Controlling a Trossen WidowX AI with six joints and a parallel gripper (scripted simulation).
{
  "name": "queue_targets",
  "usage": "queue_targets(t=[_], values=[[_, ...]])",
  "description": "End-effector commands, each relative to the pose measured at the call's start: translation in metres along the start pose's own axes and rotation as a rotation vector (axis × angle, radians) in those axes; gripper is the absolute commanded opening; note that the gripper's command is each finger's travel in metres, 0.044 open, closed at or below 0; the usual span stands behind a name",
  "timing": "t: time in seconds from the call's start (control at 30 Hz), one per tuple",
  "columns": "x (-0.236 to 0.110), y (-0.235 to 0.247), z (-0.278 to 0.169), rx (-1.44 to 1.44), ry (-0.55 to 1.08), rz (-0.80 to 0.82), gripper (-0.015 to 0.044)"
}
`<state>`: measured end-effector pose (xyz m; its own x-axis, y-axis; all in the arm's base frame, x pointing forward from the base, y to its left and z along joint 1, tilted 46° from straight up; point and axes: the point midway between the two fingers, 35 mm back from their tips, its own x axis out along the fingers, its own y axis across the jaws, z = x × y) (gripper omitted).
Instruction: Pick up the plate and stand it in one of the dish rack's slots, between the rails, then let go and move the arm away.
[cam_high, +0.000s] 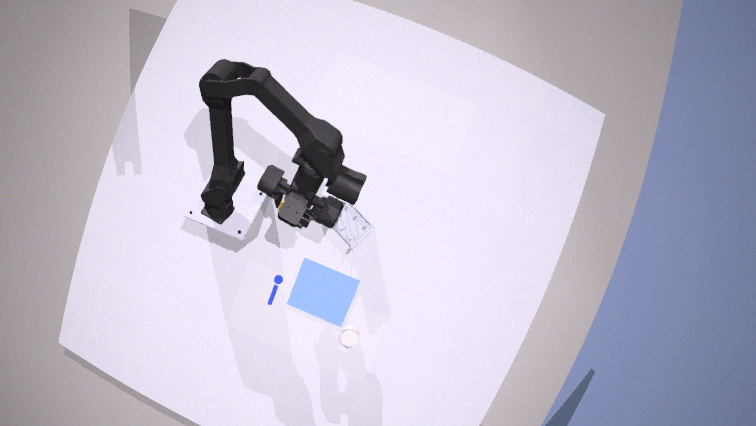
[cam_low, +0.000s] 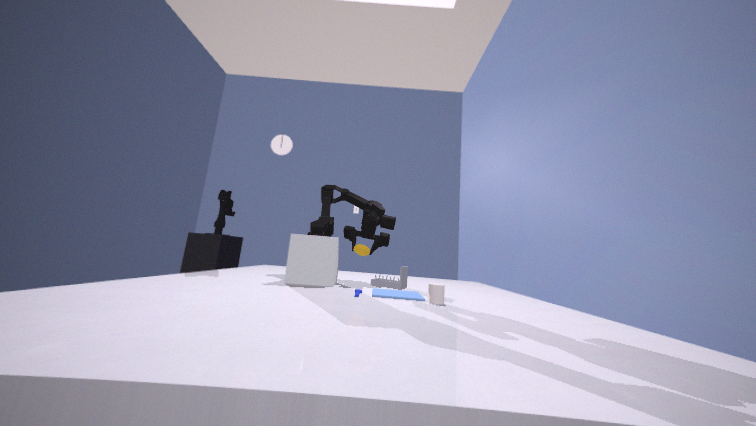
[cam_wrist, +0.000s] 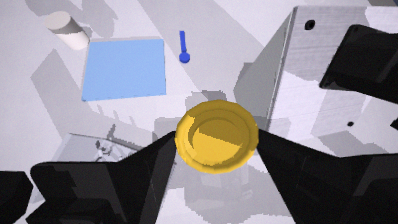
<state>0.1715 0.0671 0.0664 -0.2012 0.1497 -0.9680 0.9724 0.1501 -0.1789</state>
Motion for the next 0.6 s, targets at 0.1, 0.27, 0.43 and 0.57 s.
queue_targets(t=[0.1, 0.27, 0.43, 0.57], values=[[0.01, 0.004, 0.002, -0.069, -0.134, 0.049, 0.0], [0.016, 0.007, 0.002, -0.123, -0.226, 0.093, 0.0], [0.021, 0.011, 0.002, -0.174, -0.313, 0.145, 0.0], [0.023, 0.015, 0.0, -0.214, -0.379, 0.192, 0.0]])
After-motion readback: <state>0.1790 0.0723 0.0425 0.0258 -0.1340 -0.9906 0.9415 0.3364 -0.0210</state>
